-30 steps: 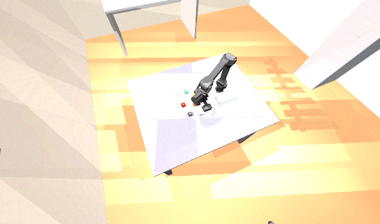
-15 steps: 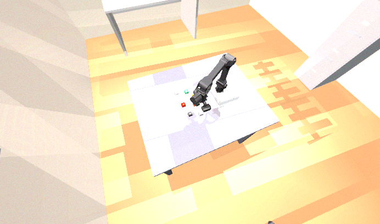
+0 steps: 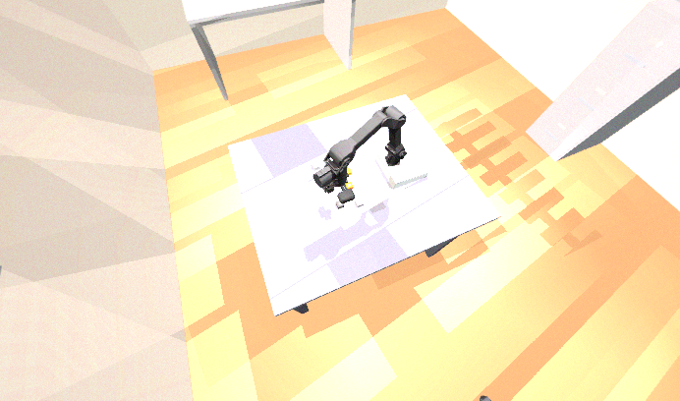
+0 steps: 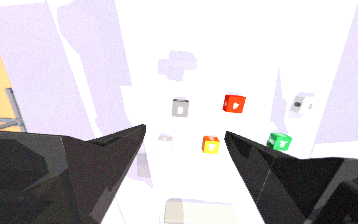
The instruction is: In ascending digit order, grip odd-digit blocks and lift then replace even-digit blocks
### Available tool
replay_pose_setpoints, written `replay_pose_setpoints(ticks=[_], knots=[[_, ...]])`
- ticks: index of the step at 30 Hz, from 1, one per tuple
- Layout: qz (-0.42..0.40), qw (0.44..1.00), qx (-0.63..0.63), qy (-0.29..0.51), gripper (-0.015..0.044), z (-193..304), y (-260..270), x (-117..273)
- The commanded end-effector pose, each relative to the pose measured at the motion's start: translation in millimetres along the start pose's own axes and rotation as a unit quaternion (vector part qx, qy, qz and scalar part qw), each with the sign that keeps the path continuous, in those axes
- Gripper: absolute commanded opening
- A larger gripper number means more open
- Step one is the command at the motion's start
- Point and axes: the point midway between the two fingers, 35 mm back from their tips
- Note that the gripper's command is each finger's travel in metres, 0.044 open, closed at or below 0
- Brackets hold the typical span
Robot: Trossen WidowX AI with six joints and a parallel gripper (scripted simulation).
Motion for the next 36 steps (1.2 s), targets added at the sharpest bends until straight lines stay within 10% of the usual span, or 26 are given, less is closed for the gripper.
replay_pose_setpoints(ticks=[1,36], knots=[[0.001,1.000,0.004,-0.001,0.0400,-1.8,0.0,0.5],[0.006,1.000,0.004,-0.003,0.0400,-40.0,-91.1,1.3]])
Point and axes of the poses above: the point midway between the two fingers, 35 mm back from their tips, its own x axis back along the fingers, its own y axis across the jaws, z = x × y, and after that the axes turned 13 degrees about -x, right-handed
